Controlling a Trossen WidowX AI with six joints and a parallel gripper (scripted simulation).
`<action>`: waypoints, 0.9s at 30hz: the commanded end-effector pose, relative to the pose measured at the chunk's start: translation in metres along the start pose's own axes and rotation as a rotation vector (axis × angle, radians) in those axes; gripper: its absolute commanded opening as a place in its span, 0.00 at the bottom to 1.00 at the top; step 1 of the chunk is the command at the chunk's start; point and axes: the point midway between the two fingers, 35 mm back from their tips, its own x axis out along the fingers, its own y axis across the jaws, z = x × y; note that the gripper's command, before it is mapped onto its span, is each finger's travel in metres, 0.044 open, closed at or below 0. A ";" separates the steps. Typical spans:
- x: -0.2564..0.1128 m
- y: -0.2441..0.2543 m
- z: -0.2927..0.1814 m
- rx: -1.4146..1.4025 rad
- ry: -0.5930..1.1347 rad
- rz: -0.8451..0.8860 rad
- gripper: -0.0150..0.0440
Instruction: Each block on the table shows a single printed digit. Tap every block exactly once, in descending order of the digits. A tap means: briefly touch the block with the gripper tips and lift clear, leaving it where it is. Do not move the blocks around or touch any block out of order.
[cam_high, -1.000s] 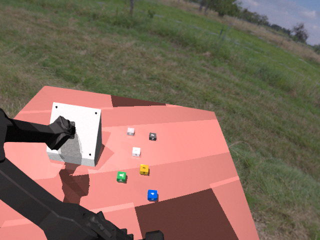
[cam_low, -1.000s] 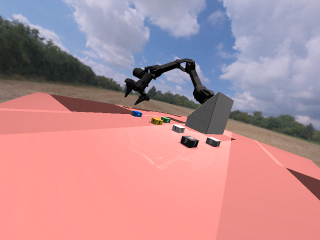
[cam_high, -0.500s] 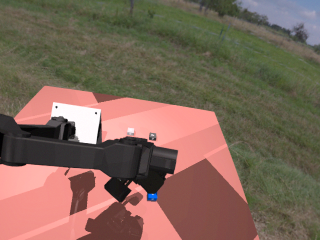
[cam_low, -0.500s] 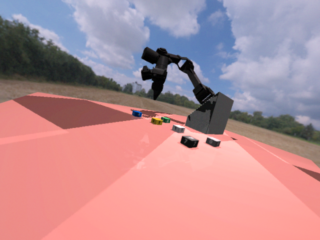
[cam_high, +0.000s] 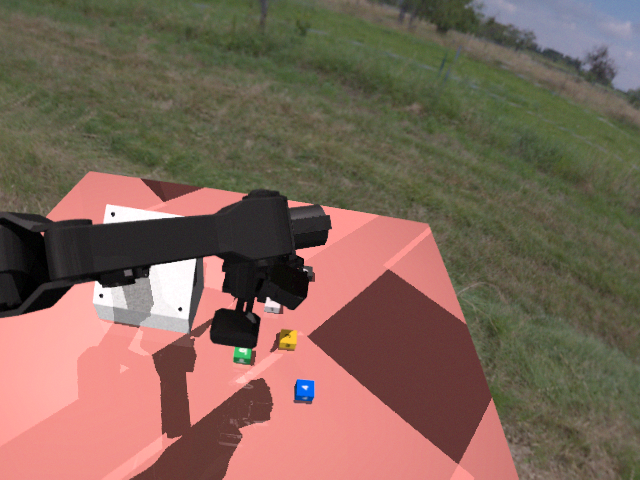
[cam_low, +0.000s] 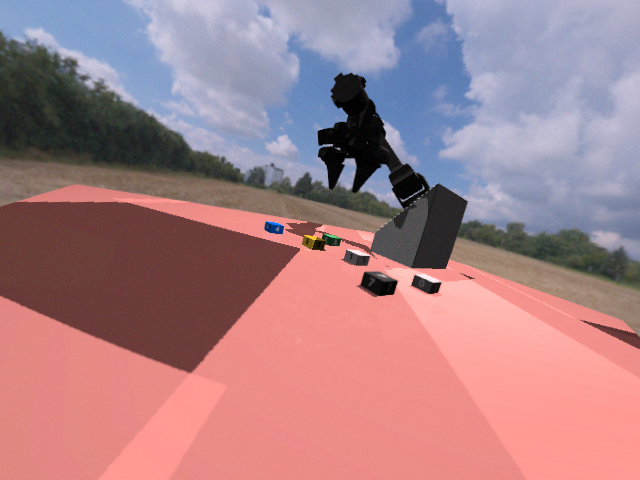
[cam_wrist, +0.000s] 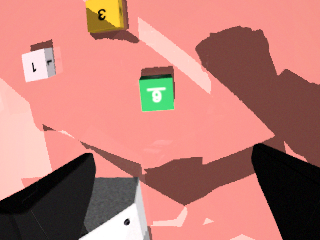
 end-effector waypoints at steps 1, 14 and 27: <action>0.001 0.001 -0.002 -0.024 0.009 -0.012 0.93; 0.001 0.001 -0.002 -0.024 0.009 -0.012 0.93; -0.002 0.089 0.041 -0.023 0.005 -0.001 0.93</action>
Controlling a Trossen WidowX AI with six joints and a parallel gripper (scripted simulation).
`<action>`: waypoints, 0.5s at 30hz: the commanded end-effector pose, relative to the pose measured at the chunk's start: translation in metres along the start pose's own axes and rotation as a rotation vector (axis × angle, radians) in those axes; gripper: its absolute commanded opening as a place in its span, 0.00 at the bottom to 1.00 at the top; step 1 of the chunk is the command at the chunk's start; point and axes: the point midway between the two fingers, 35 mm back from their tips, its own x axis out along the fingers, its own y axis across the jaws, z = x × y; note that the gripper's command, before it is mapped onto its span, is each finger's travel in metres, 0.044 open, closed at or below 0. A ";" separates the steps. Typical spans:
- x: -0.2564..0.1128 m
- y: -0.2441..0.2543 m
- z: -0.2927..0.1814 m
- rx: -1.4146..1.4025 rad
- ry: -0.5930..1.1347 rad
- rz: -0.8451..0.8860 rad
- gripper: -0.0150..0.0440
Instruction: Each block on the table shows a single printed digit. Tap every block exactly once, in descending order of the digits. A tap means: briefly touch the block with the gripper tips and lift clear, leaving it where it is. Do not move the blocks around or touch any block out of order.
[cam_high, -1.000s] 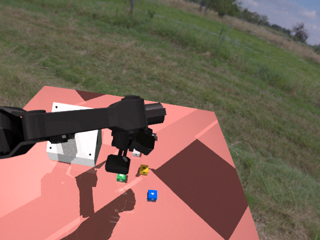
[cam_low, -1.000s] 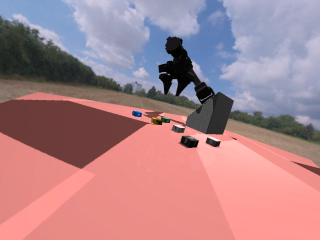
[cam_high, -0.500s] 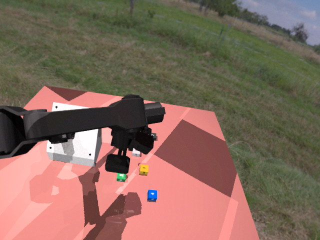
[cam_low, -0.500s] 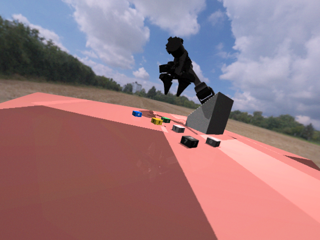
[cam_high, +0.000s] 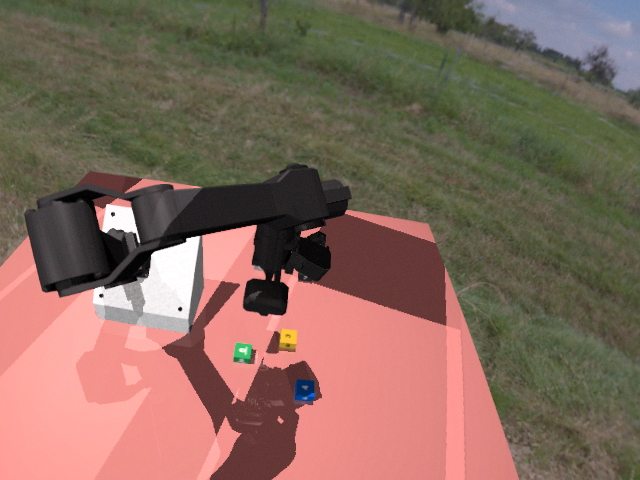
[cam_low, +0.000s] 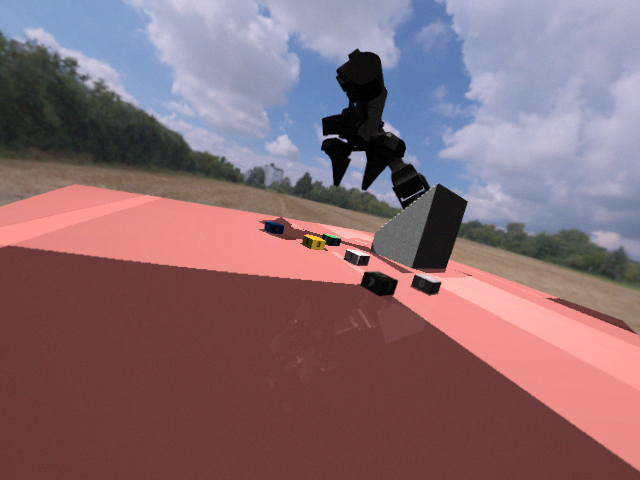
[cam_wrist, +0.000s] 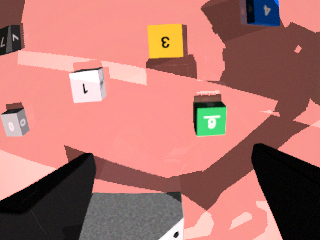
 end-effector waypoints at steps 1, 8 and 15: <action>0.002 0.044 0.013 -0.006 0.006 0.000 0.93; 0.006 0.093 0.021 -0.003 0.005 -0.004 0.93; 0.006 0.093 0.021 -0.003 0.005 -0.004 0.93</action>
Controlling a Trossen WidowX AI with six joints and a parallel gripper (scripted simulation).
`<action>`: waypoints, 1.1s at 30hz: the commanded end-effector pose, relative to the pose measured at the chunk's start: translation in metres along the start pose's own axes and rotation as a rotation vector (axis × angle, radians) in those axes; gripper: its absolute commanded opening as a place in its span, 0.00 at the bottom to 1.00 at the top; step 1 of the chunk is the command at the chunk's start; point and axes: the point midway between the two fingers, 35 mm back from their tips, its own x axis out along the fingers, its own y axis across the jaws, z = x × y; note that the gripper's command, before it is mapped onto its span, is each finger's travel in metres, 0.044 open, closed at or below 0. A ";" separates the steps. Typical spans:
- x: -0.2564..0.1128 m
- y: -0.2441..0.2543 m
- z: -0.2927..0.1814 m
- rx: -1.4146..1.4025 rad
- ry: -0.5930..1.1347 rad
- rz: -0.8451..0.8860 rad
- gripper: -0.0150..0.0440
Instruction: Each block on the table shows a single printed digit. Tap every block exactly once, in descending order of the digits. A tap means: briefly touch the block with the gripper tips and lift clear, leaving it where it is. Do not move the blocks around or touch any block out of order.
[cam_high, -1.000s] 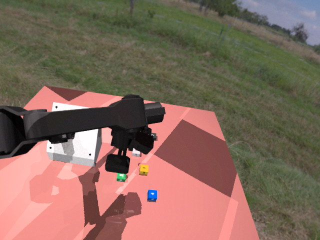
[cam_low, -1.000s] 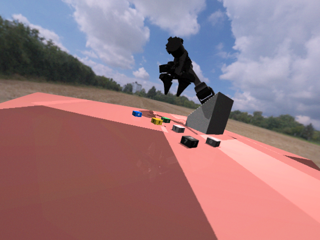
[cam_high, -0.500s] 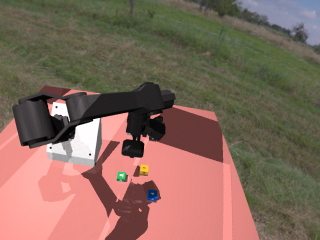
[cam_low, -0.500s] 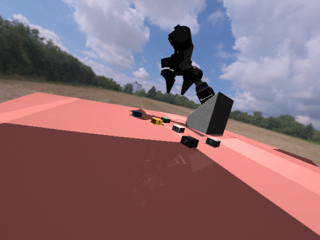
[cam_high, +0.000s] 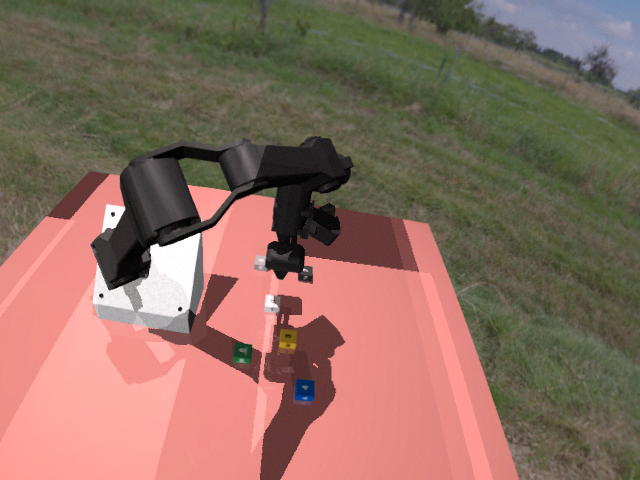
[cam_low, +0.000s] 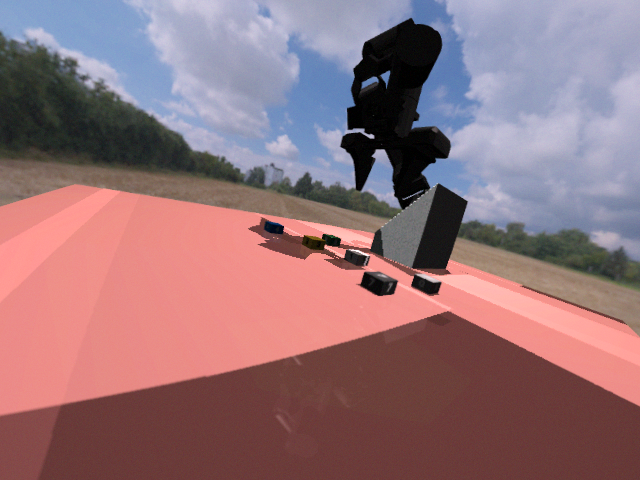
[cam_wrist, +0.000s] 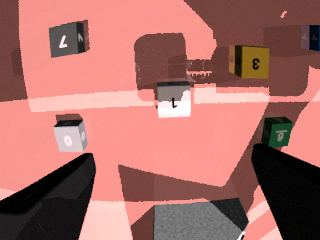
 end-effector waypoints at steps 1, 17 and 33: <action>0.001 0.002 0.001 0.007 0.005 0.001 0.93; -0.001 0.093 -0.032 0.006 0.004 0.010 0.93; 0.000 0.103 -0.038 0.007 0.005 0.009 0.93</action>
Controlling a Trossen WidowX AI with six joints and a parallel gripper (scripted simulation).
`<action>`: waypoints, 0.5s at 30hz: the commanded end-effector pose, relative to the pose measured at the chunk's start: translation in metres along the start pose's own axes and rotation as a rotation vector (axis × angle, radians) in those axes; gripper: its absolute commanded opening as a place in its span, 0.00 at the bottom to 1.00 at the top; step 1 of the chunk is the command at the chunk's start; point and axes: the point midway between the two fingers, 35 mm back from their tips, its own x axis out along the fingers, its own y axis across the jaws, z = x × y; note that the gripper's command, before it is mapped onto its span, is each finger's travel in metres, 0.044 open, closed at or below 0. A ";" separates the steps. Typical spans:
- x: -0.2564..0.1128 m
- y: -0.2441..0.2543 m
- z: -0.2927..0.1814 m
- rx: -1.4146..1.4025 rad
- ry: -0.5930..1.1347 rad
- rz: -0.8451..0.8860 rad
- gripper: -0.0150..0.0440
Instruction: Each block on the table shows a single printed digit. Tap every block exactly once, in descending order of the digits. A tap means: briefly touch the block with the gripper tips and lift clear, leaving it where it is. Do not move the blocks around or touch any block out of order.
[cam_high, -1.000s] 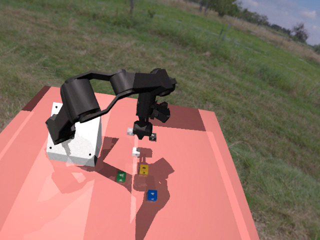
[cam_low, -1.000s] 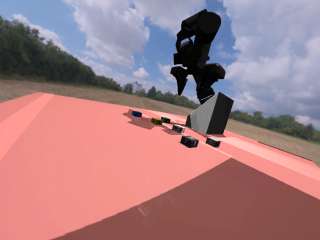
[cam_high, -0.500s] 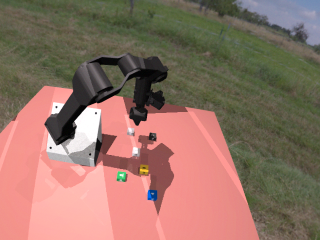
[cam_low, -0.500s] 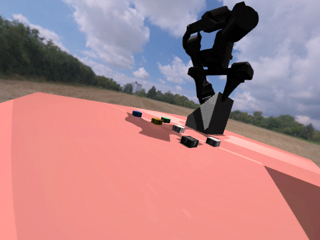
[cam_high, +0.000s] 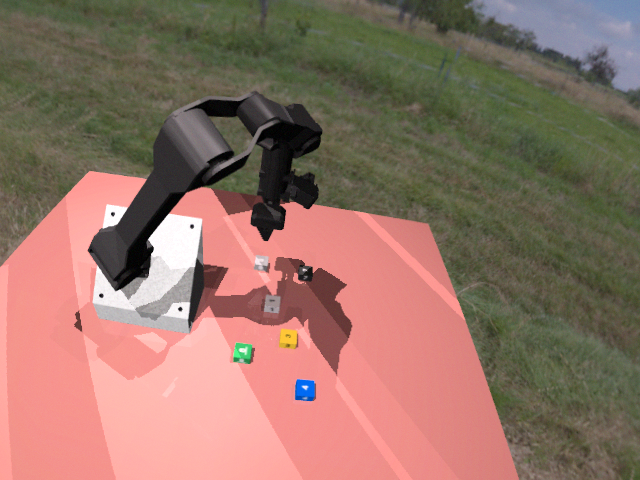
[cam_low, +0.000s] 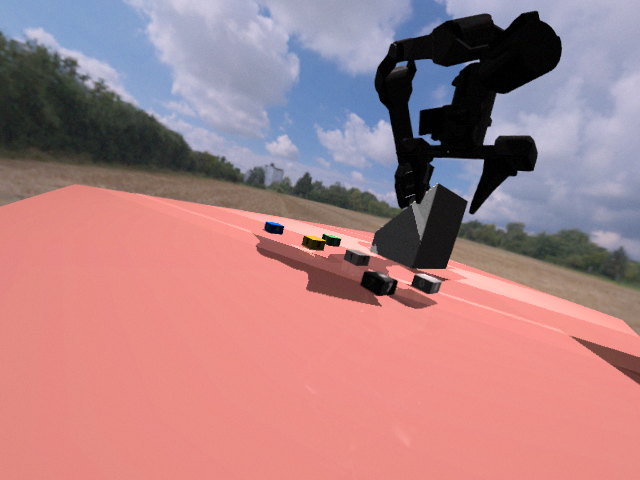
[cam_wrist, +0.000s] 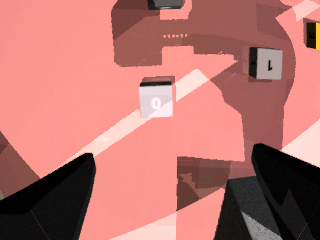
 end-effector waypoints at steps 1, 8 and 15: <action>0.002 0.001 0.000 0.006 0.005 0.000 0.93; 0.002 0.001 0.000 0.006 0.005 0.000 0.93; -0.001 0.006 0.050 0.008 0.003 0.003 0.93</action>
